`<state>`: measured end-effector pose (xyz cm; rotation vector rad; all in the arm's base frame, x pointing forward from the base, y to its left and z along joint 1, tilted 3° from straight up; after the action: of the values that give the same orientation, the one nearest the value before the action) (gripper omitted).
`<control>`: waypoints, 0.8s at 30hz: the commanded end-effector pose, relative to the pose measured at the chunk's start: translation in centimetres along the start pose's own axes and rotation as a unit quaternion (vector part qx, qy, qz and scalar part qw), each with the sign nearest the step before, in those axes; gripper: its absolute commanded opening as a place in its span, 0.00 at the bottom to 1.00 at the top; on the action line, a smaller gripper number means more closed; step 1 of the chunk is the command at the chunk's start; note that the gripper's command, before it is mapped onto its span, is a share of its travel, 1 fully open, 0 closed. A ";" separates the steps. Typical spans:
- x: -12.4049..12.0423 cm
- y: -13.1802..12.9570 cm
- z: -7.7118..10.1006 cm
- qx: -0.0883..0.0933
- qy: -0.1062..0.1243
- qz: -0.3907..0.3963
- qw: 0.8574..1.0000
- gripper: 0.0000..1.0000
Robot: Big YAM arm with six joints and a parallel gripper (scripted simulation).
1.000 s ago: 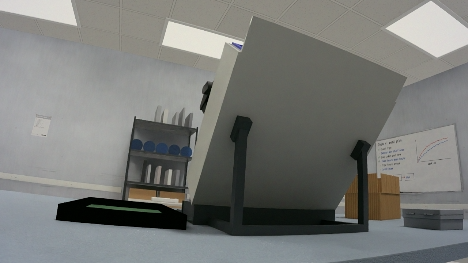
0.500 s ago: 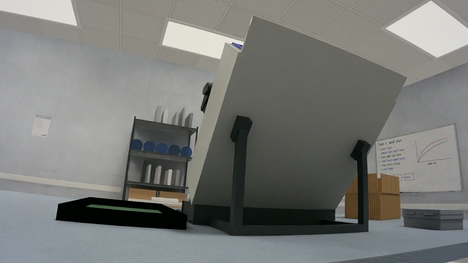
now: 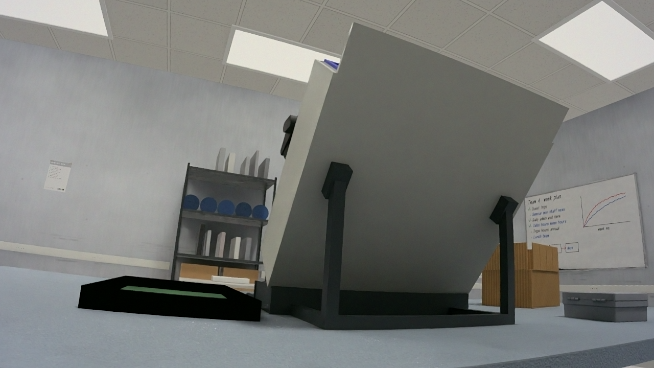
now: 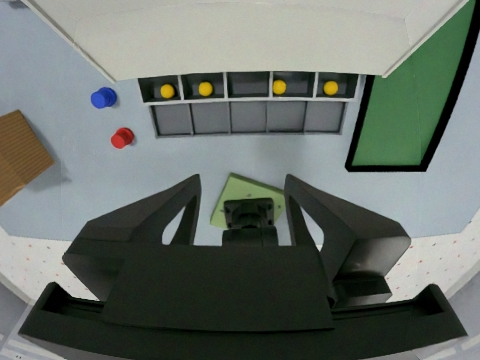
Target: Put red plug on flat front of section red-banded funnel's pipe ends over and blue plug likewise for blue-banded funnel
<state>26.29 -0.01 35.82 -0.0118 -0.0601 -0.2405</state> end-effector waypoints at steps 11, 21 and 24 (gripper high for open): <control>0.1 0.0 0.5 0.002 -0.008 -0.001 1.000 0.87; 0.1 0.0 0.5 0.002 -0.008 -0.001 1.000 0.87; 0.1 0.0 0.5 0.002 -0.008 -0.001 1.000 0.87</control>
<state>26.29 -0.01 35.82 -0.0118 -0.0601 -0.2420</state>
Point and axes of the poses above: the point where the finger pads meet when closed, its own z axis back along the fingers, its own y axis across the jaws, x = y × z, the point moved 7 cm from there along z, back along the fingers, and after that the axes turned 9 degrees about -z, right-handed, at the moved point
